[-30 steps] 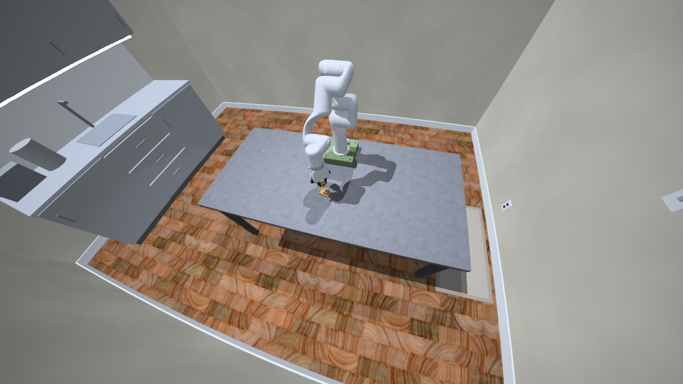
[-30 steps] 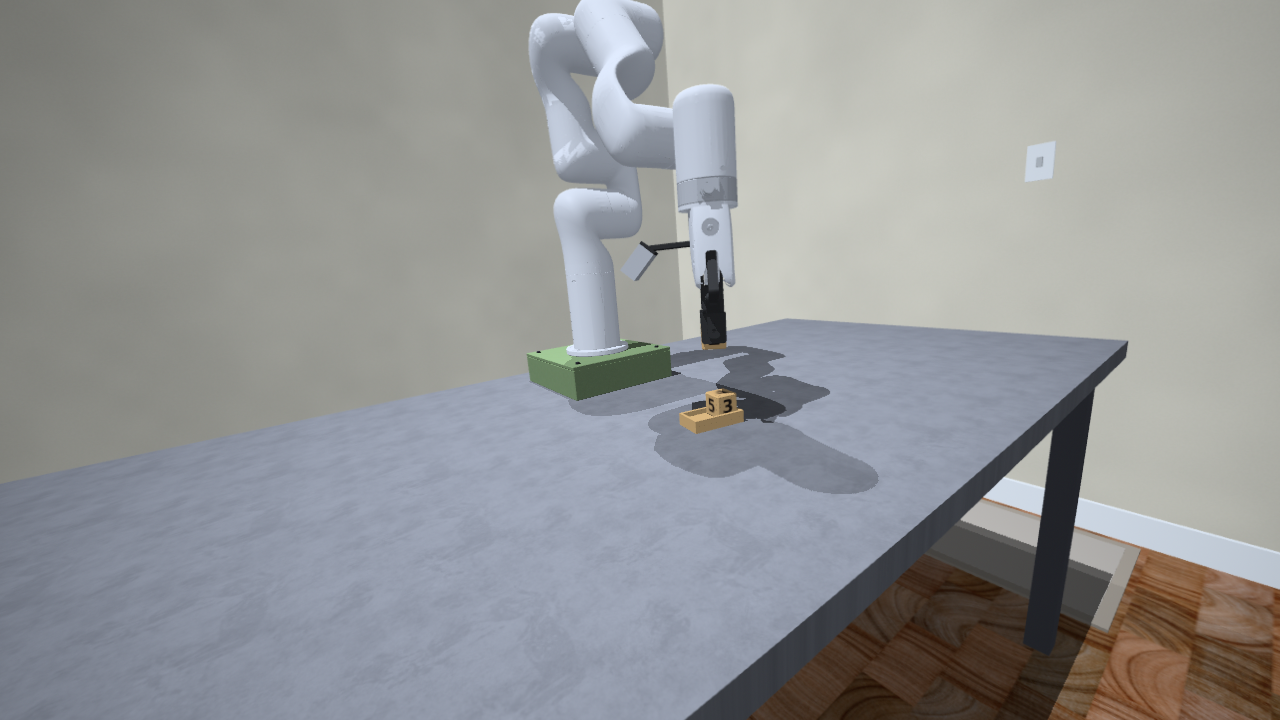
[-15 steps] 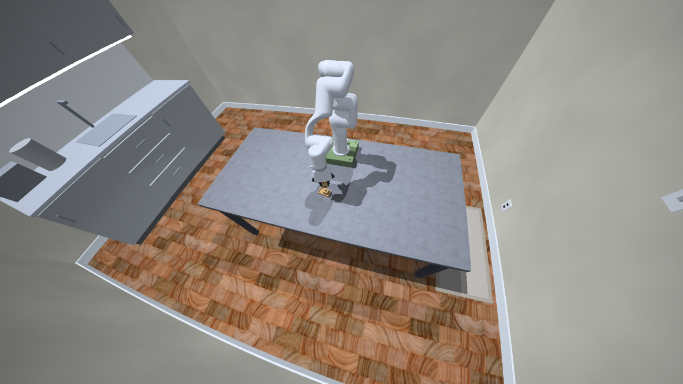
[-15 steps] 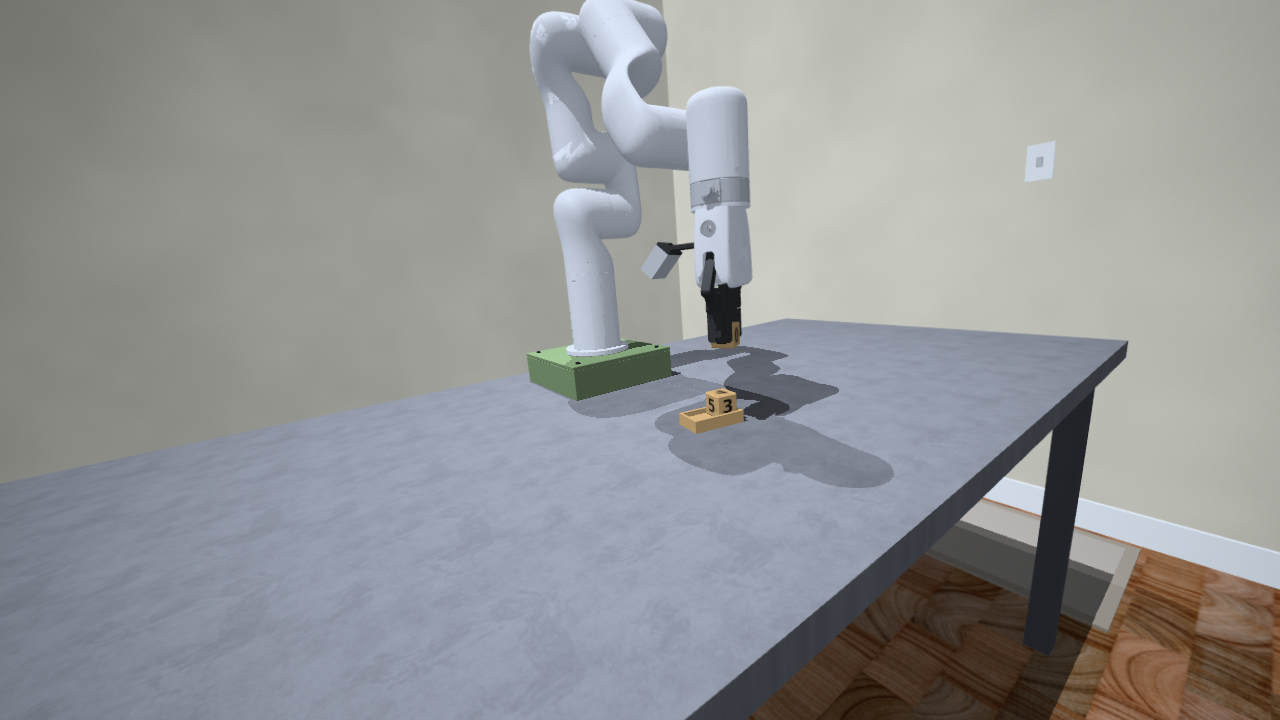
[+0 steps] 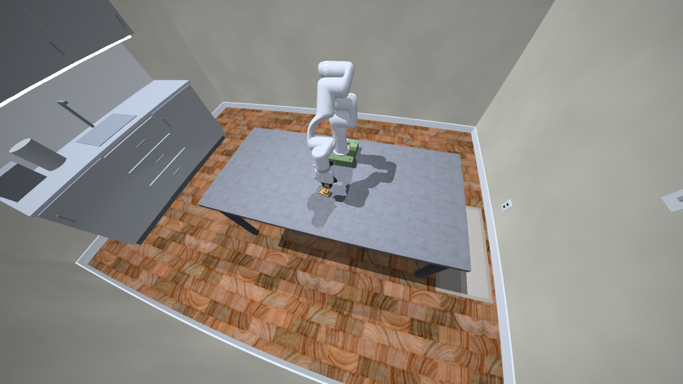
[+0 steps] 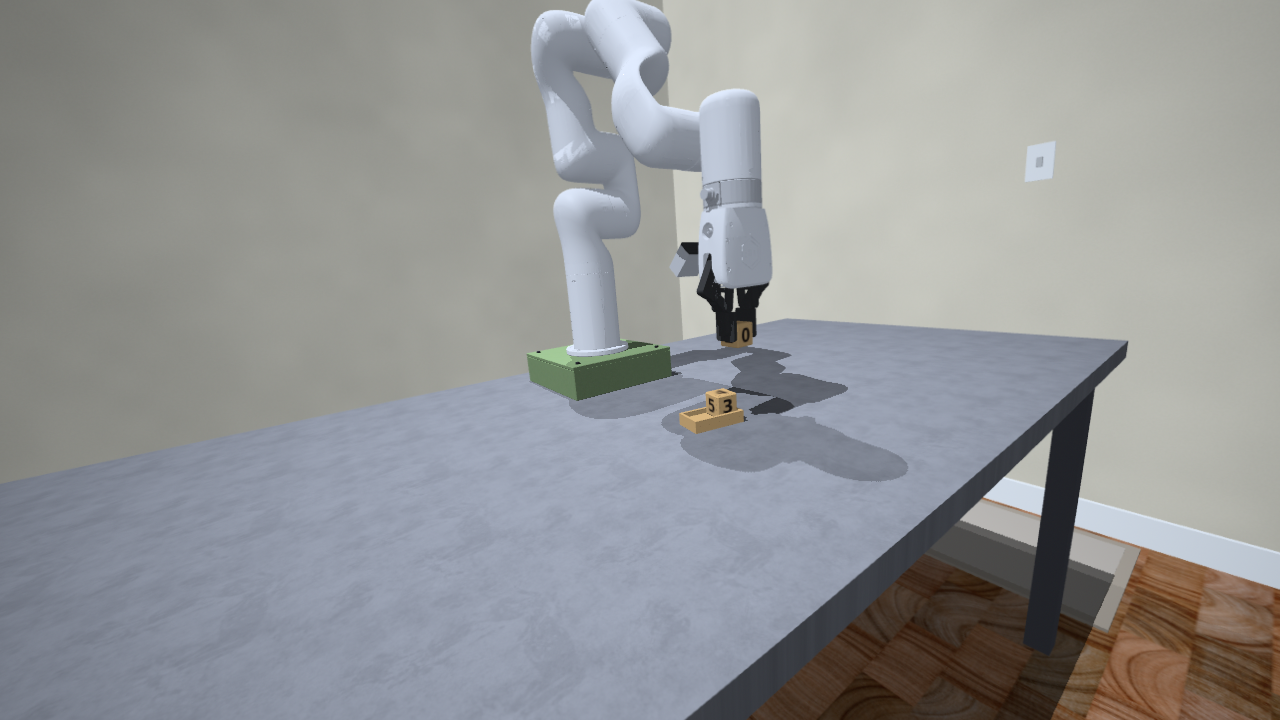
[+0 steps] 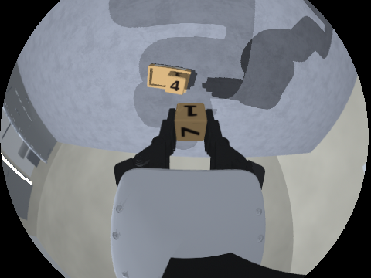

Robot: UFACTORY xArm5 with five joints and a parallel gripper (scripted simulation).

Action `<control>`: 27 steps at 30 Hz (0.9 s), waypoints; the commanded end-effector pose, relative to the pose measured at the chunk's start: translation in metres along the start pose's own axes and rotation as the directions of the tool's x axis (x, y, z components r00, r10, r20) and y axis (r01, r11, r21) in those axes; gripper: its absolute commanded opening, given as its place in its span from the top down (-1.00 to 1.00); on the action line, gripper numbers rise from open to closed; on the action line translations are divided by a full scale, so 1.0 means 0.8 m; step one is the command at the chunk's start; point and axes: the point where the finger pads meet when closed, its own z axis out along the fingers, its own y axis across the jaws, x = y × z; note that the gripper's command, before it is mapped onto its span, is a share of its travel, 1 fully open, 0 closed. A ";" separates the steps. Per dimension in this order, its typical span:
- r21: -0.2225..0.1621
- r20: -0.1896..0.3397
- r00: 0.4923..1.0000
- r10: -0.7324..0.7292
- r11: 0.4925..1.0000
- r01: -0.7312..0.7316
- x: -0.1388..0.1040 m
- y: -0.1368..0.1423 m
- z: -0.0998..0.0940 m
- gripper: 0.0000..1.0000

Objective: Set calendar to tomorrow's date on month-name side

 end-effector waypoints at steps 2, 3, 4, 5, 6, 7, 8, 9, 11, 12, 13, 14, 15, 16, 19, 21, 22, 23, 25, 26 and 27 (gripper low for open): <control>-0.001 0.003 0.979 0.202 0.979 -0.202 -0.004 0.011 0.000 0.43; -0.001 0.003 0.978 0.206 0.978 -0.206 -0.004 0.012 0.000 0.43; -0.001 0.003 0.966 0.259 0.966 -0.259 -0.005 0.015 0.000 0.43; -0.001 0.003 0.961 0.277 0.961 -0.277 -0.005 0.016 0.000 0.43; -0.001 0.003 0.950 0.312 0.950 -0.312 -0.005 0.018 0.000 0.43; -0.001 0.003 0.941 0.339 0.941 -0.339 -0.005 0.019 0.000 0.43; -0.001 0.003 0.938 0.346 0.938 -0.346 -0.005 0.020 0.000 0.43; -0.001 0.003 0.920 0.393 0.920 -0.393 -0.006 0.023 0.000 0.43; -0.001 0.003 0.896 0.445 0.896 -0.445 -0.006 0.026 0.001 0.43; -0.001 0.003 0.896 0.445 0.896 -0.445 -0.006 0.026 0.001 0.43; -0.001 0.003 0.896 0.445 0.896 -0.445 -0.006 0.026 0.001 0.43; -0.001 0.003 0.880 0.475 0.880 -0.475 -0.007 0.028 0.001 0.43; -0.001 0.002 0.846 0.534 0.846 -0.534 -0.007 0.032 0.001 0.43; -0.002 0.002 0.832 0.556 0.832 -0.556 -0.008 0.034 0.001 0.43; -0.002 0.002 0.784 0.621 0.784 -0.621 -0.008 0.038 0.002 0.43; -0.002 0.002 0.746 0.666 0.746 -0.666 -0.009 0.042 0.002 0.43; -0.002 0.002 0.727 0.686 0.727 -0.686 -0.009 0.043 0.002 0.43; -0.002 0.002 0.707 0.707 0.707 -0.707 -0.009 0.045 0.002 0.43; -0.002 0.002 0.685 0.729 0.685 -0.729 -0.009 0.047 0.002 0.43; -0.002 0.002 0.642 0.767 0.642 -0.767 -0.009 0.050 0.003 0.43; -0.002 0.002 0.620 0.785 0.620 -0.785 -0.010 0.052 0.003 0.43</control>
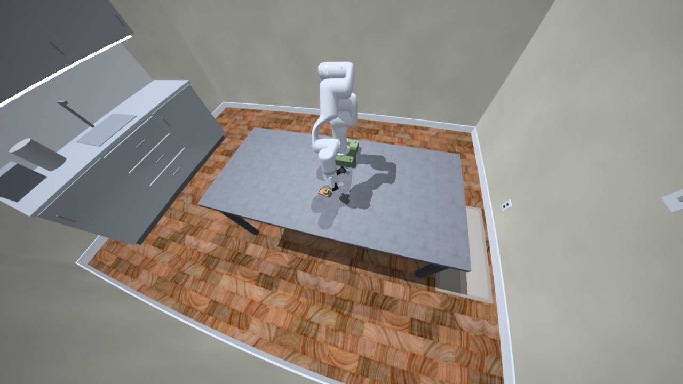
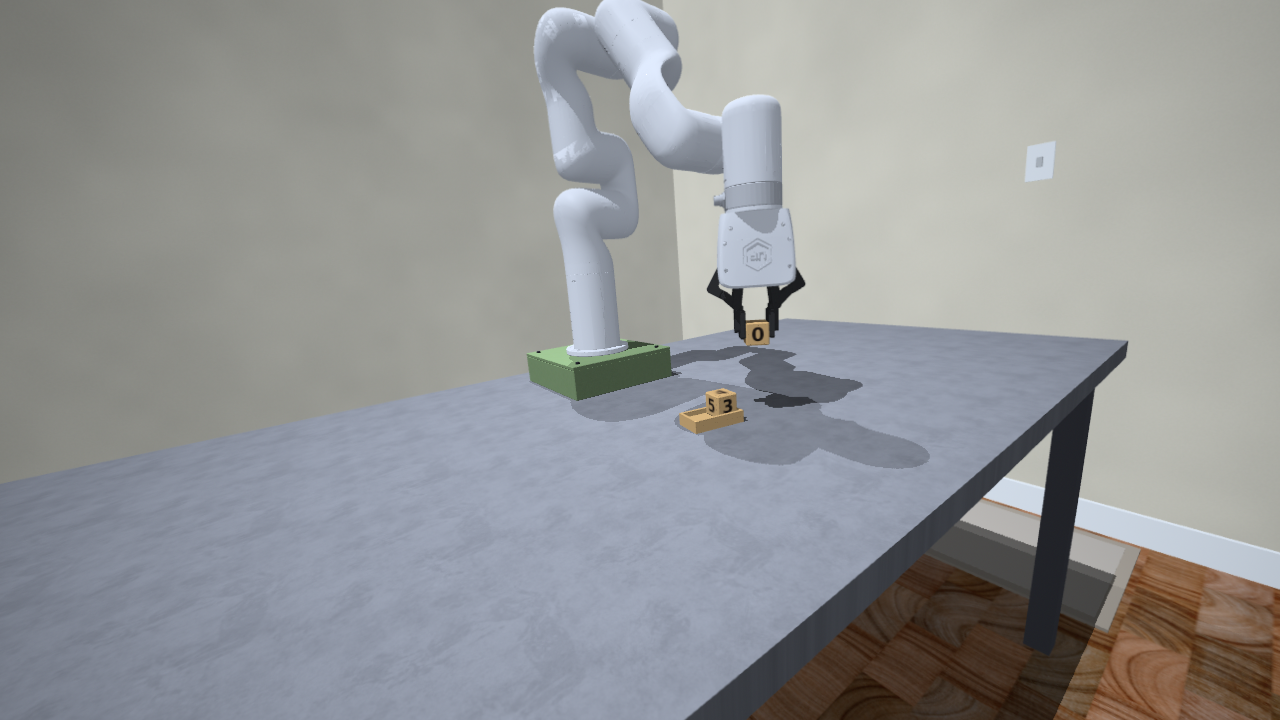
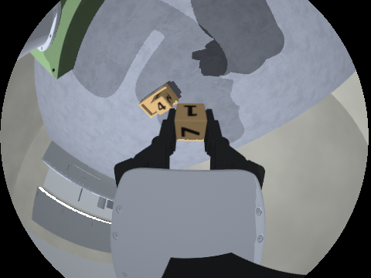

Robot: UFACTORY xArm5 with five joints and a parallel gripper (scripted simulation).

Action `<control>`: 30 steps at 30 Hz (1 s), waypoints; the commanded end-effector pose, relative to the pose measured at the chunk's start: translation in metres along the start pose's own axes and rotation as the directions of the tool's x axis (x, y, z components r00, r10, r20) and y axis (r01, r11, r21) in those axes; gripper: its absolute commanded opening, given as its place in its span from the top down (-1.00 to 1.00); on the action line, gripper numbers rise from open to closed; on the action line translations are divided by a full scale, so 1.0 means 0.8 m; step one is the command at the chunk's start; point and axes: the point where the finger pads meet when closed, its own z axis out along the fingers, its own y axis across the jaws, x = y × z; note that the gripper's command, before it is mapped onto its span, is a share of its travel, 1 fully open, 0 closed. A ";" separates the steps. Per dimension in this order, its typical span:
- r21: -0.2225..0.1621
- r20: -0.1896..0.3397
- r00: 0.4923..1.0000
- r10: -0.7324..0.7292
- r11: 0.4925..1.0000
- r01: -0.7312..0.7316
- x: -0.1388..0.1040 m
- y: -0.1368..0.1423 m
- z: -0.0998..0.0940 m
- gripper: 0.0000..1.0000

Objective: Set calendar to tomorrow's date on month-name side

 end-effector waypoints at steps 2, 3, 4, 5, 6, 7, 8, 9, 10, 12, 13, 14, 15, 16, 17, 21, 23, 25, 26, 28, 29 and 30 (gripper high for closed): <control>-0.002 0.002 0.985 0.172 0.985 -0.172 0.005 0.009 -0.001 0.43; -0.002 0.002 0.985 0.172 0.985 -0.172 0.005 0.009 -0.001 0.43; -0.003 0.001 0.975 0.223 0.975 -0.223 0.007 0.011 0.000 0.43; -0.003 0.001 0.963 0.270 0.963 -0.270 0.009 0.014 0.000 0.43; -0.003 0.001 0.954 0.299 0.954 -0.299 0.010 0.015 0.000 0.43; -0.003 0.001 0.949 0.314 0.949 -0.314 0.010 0.016 0.000 0.43; -0.003 0.001 0.937 0.349 0.937 -0.349 0.012 0.017 0.000 0.43; -0.003 0.001 0.935 0.354 0.935 -0.354 0.012 0.018 0.000 0.43; -0.003 0.001 0.920 0.391 0.920 -0.391 0.013 0.020 0.001 0.43; -0.003 0.001 0.892 0.453 0.892 -0.453 0.016 0.023 0.001 0.43; -0.003 0.001 0.891 0.453 0.891 -0.453 0.016 0.023 0.001 0.43; -0.003 0.001 0.878 0.479 0.878 -0.479 0.017 0.024 0.001 0.43; -0.003 0.001 0.865 0.502 0.865 -0.502 0.018 0.025 0.001 0.43; -0.003 0.001 0.853 0.522 0.853 -0.522 0.019 0.026 0.001 0.43; -0.003 0.001 0.843 0.539 0.843 -0.539 0.020 0.027 0.001 0.43; -0.003 0.000 0.826 0.564 0.826 -0.564 0.021 0.029 0.002 0.43; -0.003 0.000 0.814 0.580 0.814 -0.580 0.022 0.029 0.002 0.43; -0.003 0.000 0.808 0.589 0.808 -0.589 0.022 0.030 0.002 0.43; -0.003 0.000 0.806 0.592 0.806 -0.592 0.022 0.030 0.002 0.43; -0.003 0.000 0.805 0.593 0.805 -0.593 0.023 0.030 0.002 0.43; -0.003 0.000 0.805 0.593 0.805 -0.593 0.023 0.030 0.002 0.43; -0.003 0.000 0.805 0.593 0.805 -0.593 0.023 0.030 0.002 0.43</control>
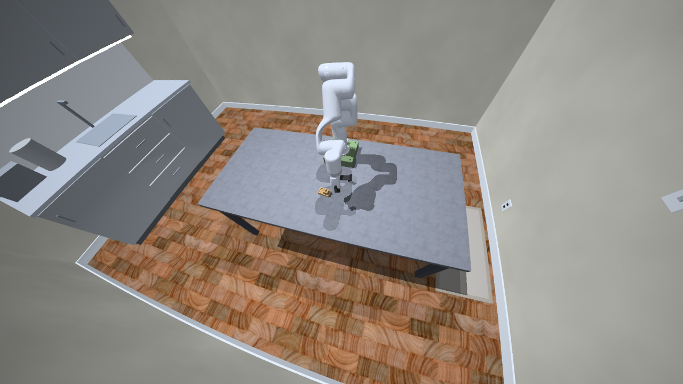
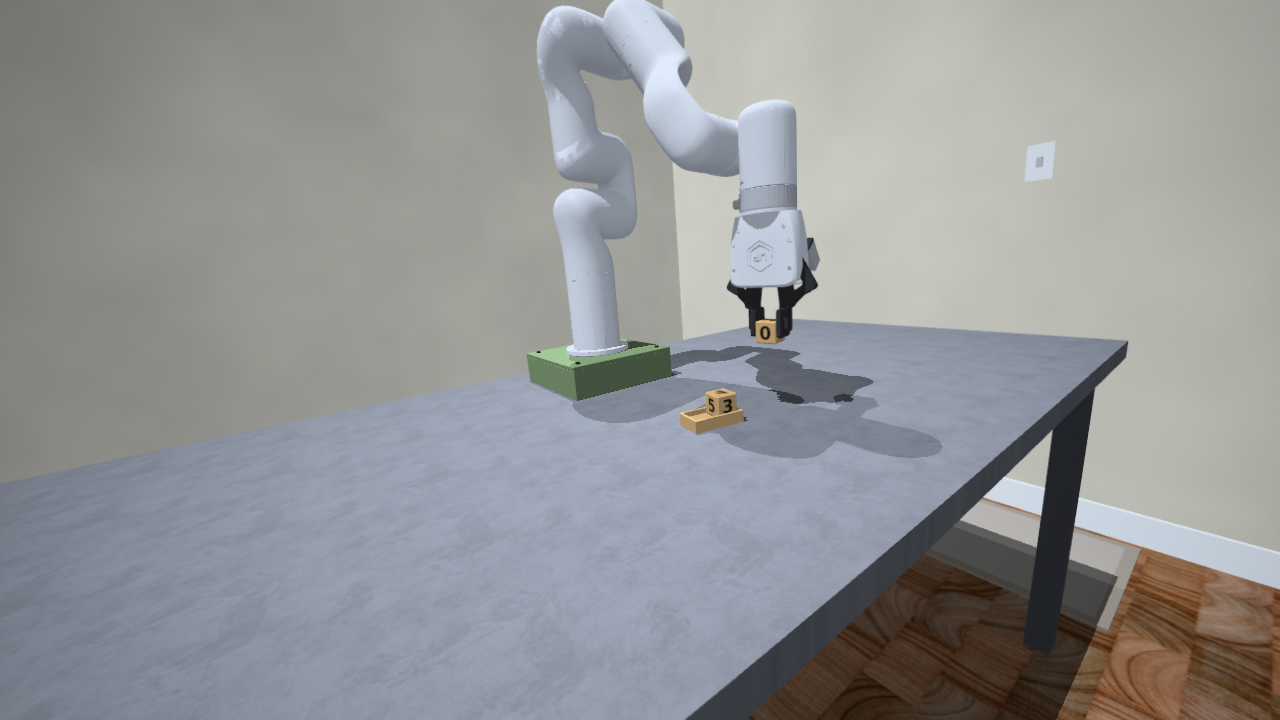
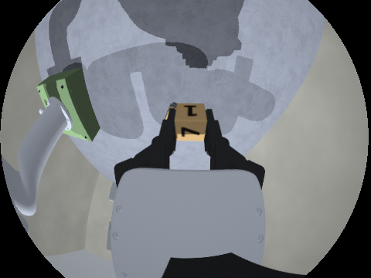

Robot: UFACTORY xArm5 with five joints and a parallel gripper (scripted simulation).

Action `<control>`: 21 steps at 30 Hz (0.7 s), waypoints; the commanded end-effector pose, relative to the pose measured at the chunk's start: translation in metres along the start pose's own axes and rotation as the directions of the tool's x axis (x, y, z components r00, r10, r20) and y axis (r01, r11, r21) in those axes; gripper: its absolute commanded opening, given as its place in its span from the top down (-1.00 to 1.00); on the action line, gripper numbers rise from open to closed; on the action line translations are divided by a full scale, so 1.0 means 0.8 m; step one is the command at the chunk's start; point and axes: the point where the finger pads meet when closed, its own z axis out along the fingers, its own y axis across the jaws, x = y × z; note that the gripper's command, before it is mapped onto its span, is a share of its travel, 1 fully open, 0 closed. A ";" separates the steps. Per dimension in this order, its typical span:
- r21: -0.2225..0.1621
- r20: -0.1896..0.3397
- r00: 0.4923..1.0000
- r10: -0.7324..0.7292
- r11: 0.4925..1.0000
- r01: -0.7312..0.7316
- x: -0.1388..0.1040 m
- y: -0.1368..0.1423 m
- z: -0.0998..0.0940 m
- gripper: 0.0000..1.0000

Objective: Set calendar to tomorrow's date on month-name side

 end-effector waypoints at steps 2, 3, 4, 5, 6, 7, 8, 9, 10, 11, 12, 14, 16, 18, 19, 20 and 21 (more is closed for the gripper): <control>-0.003 0.000 1.000 0.009 1.000 -0.009 0.000 0.002 -0.001 0.43; -0.003 0.000 1.000 0.009 1.000 -0.009 0.000 0.002 -0.001 0.43; -0.003 0.000 1.000 0.009 1.000 -0.009 0.000 0.002 -0.001 0.43; -0.003 0.000 1.000 0.009 1.000 -0.009 0.000 0.002 -0.001 0.43; -0.003 0.000 1.000 0.009 1.000 -0.009 0.000 0.002 -0.001 0.43; -0.003 0.000 1.000 0.009 1.000 -0.009 0.000 0.002 -0.001 0.43; -0.003 0.000 1.000 0.009 1.000 -0.009 0.000 0.002 -0.001 0.43; -0.003 0.000 1.000 0.009 1.000 -0.009 0.000 0.002 -0.001 0.43; -0.003 0.000 1.000 0.009 1.000 -0.009 0.000 0.002 -0.001 0.43; -0.003 0.000 1.000 0.009 1.000 -0.009 0.000 0.002 -0.001 0.43; -0.003 0.000 1.000 0.009 1.000 -0.009 0.000 0.002 -0.001 0.43; -0.003 0.000 1.000 0.009 1.000 -0.009 0.000 0.002 0.000 0.43; -0.003 0.000 1.000 0.009 1.000 -0.009 0.000 0.002 0.003 0.43; -0.003 0.000 1.000 0.009 1.000 -0.009 0.001 0.002 0.008 0.43; -0.003 0.000 1.000 0.009 1.000 -0.009 0.001 0.001 0.011 0.43; -0.003 0.000 1.000 0.009 1.000 -0.009 0.001 0.001 0.015 0.43; -0.003 0.000 1.000 0.009 1.000 -0.009 0.001 0.001 0.019 0.43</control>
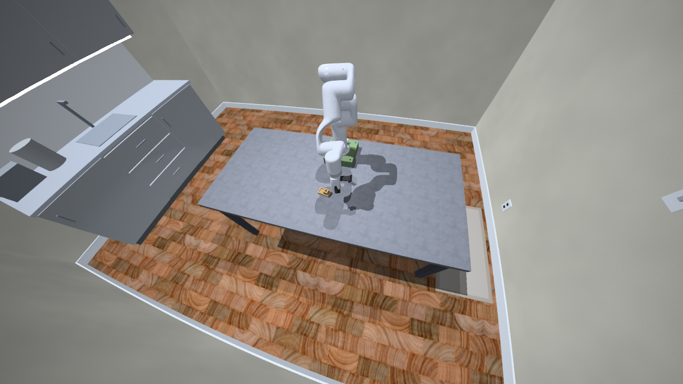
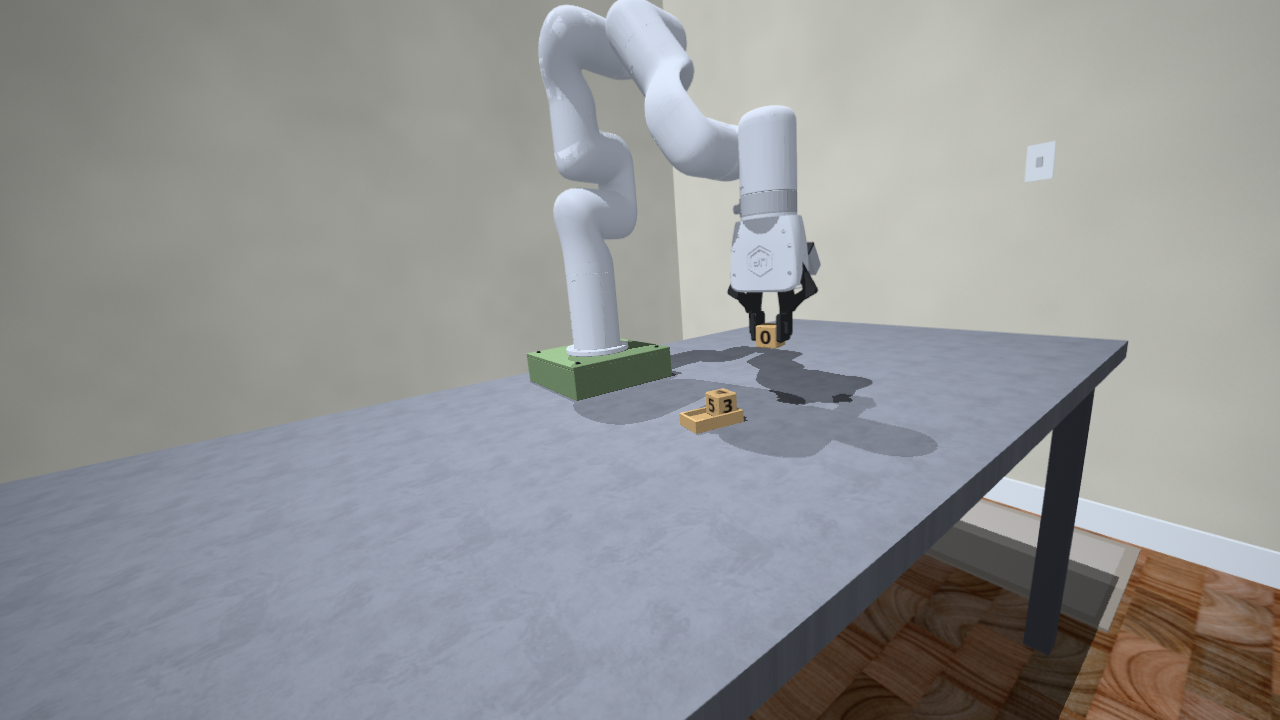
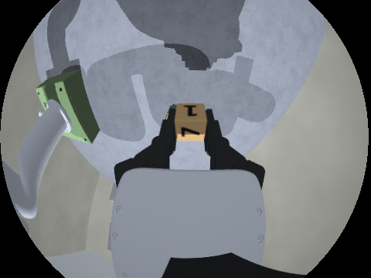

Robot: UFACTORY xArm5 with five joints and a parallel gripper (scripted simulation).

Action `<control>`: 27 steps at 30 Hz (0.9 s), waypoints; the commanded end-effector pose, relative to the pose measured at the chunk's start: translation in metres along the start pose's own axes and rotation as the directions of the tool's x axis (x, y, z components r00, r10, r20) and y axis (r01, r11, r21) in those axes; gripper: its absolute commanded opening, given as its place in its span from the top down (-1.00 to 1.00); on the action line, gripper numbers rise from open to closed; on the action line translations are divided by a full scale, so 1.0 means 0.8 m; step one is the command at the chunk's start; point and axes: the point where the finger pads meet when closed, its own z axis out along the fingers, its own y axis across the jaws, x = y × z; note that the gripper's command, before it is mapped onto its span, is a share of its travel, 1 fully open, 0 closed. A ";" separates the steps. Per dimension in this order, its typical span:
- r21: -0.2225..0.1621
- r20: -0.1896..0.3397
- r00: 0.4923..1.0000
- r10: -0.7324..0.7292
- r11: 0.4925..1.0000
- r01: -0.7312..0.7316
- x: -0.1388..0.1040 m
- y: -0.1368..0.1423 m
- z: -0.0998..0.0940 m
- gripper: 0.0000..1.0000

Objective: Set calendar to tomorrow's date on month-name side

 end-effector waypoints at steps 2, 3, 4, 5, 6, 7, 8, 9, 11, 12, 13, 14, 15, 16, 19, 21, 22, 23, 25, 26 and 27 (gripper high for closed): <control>-0.003 0.000 1.000 0.000 1.000 0.000 0.000 0.001 0.016 0.43; -0.003 0.000 1.000 0.000 1.000 0.000 0.000 0.001 0.016 0.43; -0.003 0.000 1.000 0.000 1.000 0.000 0.000 0.001 0.021 0.43; -0.003 0.000 1.000 0.000 1.000 0.000 0.000 0.001 0.026 0.43; -0.003 0.000 1.000 0.000 1.000 0.000 0.000 0.001 0.032 0.43; -0.003 0.000 1.000 0.000 1.000 0.000 0.000 0.001 0.038 0.43; -0.003 0.000 1.000 0.000 1.000 0.000 0.000 0.001 0.045 0.43; -0.003 0.000 1.000 0.000 1.000 0.000 0.000 0.001 0.051 0.43; -0.003 0.000 1.000 0.000 1.000 0.000 0.000 0.002 0.064 0.43; -0.003 0.000 1.000 0.000 1.000 0.000 0.000 0.002 0.070 0.43; -0.003 0.000 1.000 0.000 1.000 0.000 0.000 0.002 0.075 0.43; -0.003 0.000 1.000 0.000 1.000 0.000 0.001 0.002 0.081 0.43; -0.003 0.000 1.000 0.000 1.000 0.000 0.001 0.002 0.086 0.43; -0.003 0.000 1.000 0.000 1.000 0.000 0.001 0.002 0.090 0.43; -0.003 0.000 1.000 0.000 1.000 0.000 0.001 0.002 0.098 0.43; -0.003 0.000 1.000 0.000 1.000 0.000 0.001 0.002 0.101 0.43; -0.003 0.000 1.000 0.000 1.000 0.000 0.001 0.002 0.104 0.43; -0.003 0.000 1.000 0.000 1.000 0.000 0.001 0.002 0.106 0.43; -0.003 0.000 1.000 0.000 1.000 0.000 0.001 0.002 0.109 0.43; -0.003 0.000 1.000 0.000 1.000 0.000 0.001 0.002 0.109 0.43; -0.003 0.000 1.000 0.000 1.000 0.000 0.001 0.002 0.110 0.43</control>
